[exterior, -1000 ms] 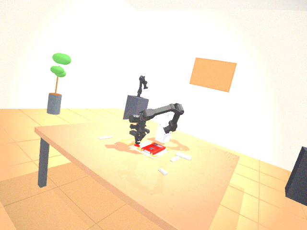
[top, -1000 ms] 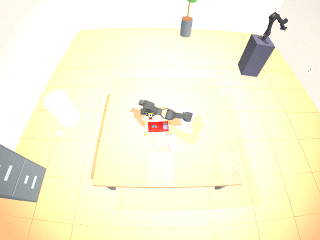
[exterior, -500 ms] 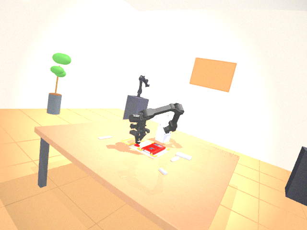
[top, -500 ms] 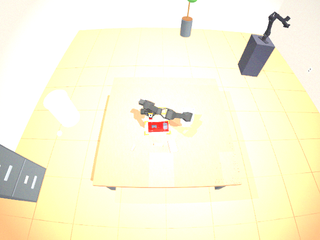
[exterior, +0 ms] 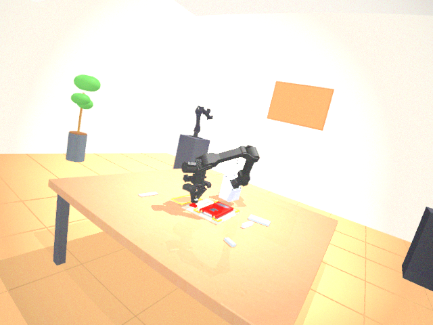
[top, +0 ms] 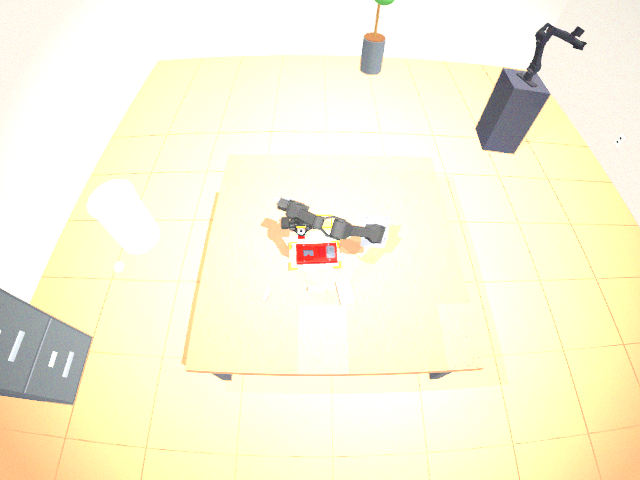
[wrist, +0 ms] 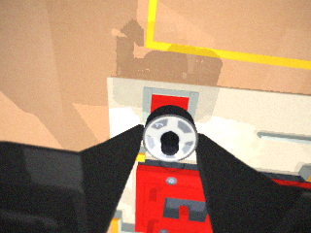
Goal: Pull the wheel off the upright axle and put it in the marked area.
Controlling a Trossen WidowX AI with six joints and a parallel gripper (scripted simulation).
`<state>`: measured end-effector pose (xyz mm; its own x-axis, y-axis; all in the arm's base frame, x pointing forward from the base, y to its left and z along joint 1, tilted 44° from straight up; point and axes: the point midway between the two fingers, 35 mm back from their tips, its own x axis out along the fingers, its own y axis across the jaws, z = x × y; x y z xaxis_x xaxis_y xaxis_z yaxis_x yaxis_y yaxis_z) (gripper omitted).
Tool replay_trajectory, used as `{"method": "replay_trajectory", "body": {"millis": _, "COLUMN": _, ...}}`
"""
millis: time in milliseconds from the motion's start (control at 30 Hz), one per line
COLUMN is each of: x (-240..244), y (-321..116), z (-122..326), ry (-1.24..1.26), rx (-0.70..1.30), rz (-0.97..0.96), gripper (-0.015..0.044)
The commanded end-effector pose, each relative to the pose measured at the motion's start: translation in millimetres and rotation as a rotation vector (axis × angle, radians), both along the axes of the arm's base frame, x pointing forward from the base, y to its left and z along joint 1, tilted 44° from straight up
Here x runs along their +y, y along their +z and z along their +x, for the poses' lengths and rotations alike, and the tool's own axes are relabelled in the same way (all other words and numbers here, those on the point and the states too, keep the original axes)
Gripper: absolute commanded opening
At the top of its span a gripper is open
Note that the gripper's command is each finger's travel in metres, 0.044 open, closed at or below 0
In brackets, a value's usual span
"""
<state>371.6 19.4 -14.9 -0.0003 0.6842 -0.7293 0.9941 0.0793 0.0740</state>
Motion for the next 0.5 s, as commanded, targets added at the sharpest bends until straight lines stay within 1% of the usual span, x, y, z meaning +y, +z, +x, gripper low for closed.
{"method": "replay_trajectory", "body": {"millis": 0, "x": -5.8, "y": 4.6, "z": 1.3, "ry": -0.007, "rx": -0.005, "rz": -0.003, "gripper": 0.0}}
{"method": "replay_trajectory", "body": {"millis": 467, "x": -9.0, "y": 7.9, "z": 1.3, "ry": -0.009, "rx": -0.005, "rz": -0.002, "gripper": 0.0}}
